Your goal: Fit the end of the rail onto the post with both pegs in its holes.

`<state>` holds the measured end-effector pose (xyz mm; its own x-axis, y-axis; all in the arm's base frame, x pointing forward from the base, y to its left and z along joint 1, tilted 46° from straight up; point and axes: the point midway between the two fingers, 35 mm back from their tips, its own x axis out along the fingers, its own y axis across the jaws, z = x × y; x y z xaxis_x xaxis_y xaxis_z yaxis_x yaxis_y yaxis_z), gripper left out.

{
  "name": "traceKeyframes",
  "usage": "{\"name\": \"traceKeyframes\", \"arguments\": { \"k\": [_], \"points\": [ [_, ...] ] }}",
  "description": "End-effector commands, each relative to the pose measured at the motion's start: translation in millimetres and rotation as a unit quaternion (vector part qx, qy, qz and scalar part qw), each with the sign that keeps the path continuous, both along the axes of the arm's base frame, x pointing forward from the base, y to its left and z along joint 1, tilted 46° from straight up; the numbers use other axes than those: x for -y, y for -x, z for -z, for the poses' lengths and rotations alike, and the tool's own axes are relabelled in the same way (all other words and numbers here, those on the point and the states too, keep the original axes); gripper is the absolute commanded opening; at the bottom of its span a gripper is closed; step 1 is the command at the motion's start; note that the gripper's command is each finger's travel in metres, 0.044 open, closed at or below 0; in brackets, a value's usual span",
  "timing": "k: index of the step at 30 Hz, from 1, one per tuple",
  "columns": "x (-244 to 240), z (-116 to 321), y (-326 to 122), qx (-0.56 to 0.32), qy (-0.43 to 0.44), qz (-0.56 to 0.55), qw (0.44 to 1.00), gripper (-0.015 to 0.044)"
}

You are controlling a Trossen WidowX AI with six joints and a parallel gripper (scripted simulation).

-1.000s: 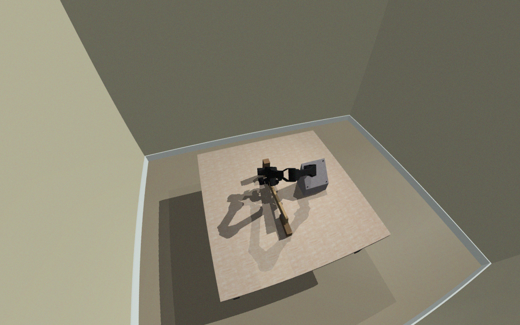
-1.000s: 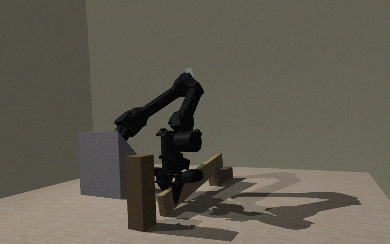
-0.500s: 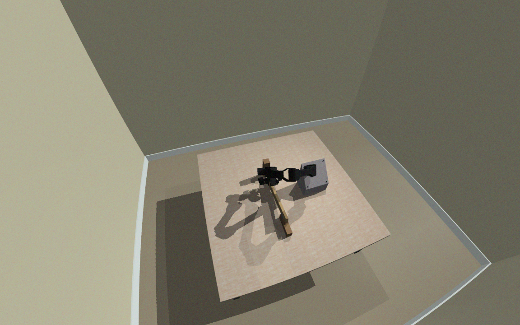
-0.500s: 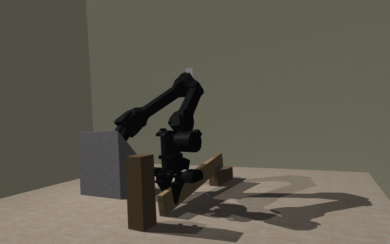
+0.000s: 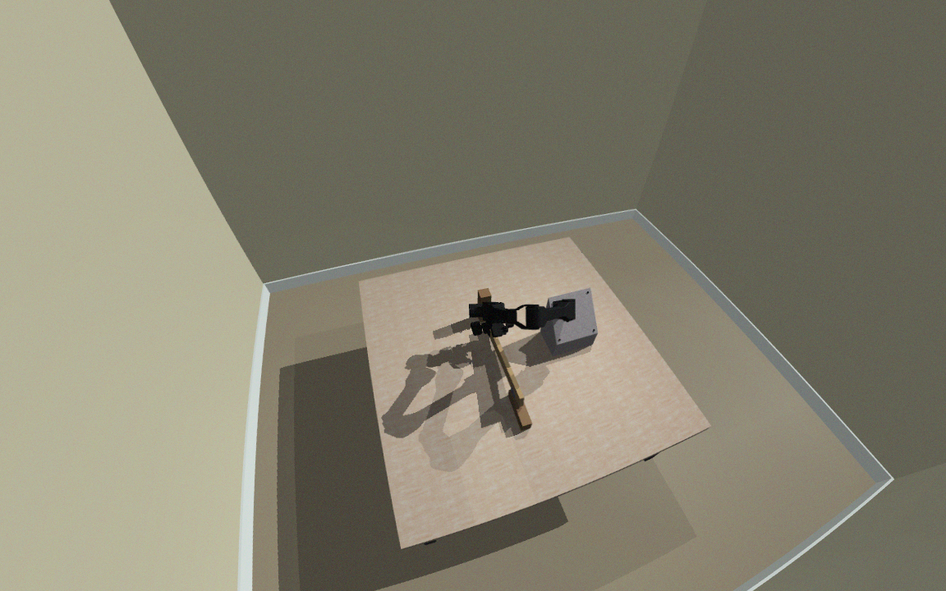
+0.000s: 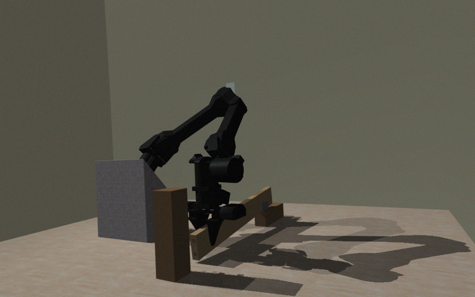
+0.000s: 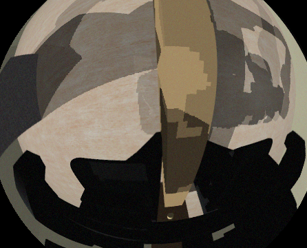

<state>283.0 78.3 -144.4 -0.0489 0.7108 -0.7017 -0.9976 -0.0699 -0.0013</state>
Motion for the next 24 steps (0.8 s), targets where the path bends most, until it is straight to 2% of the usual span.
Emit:
{"name": "traceKeyframes", "arguments": {
  "k": [1,24],
  "points": [
    [2.5,-2.7,0.0,0.0,-0.003,0.002,1.0,0.0],
    [10.9,-10.7,-0.4,0.001,-0.003,0.002,1.0,0.0]
  ]
}}
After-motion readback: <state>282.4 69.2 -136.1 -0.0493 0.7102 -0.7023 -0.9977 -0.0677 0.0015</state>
